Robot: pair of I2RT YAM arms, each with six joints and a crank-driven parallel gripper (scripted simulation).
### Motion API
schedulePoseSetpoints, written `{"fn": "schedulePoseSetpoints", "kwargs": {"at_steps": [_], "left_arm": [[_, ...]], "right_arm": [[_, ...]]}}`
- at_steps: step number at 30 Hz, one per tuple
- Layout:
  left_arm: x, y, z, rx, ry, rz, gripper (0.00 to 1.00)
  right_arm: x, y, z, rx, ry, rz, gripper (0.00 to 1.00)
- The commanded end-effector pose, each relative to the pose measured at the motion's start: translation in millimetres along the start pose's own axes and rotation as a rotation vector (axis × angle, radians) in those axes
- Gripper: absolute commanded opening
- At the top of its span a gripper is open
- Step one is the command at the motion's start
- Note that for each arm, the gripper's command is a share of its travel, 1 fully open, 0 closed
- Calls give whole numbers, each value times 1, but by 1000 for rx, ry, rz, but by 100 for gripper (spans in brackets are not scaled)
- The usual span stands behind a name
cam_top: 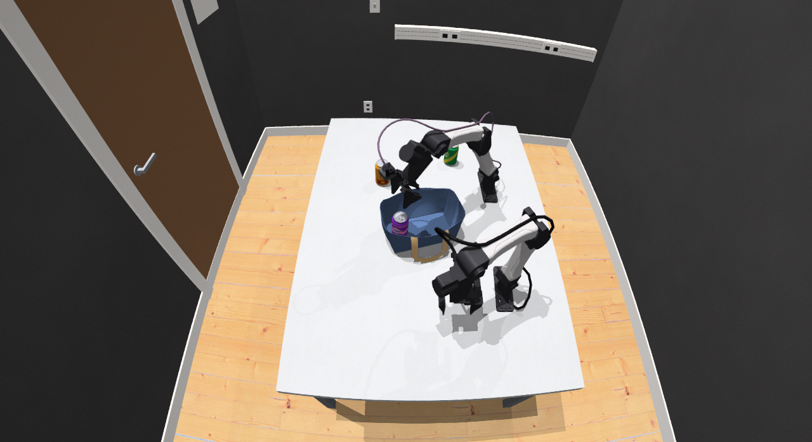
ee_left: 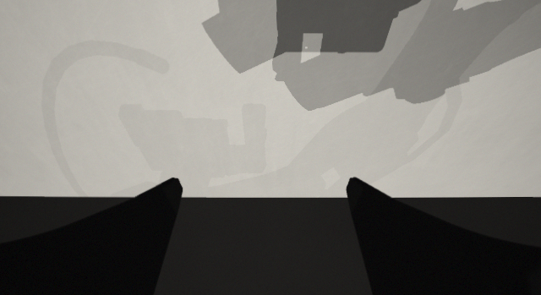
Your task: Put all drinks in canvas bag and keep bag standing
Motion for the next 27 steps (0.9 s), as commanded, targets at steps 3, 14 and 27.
{"fn": "schedulePoseSetpoints", "kwargs": {"at_steps": [3, 14, 27], "left_arm": [[-1, 3, 6, 20, 5, 6, 100], [-3, 4, 7, 16, 3, 11, 100], [-3, 4, 7, 16, 3, 11, 100]], "right_arm": [[4, -1, 8, -2, -17, 7, 89], [8, -43, 6, -36, -47, -43, 89], [-8, -154, -2, -147, -67, -168, 89]]}}
Point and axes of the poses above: on each arm, the point where the finger pads meet when closed, its own z axis back along the fingers, its own y axis across the jaws, x = y × z, the point moved 6 cm from there along z, back along the fingers, and after that the axes turned 7 degrees about -z, right-handed, at the moved point
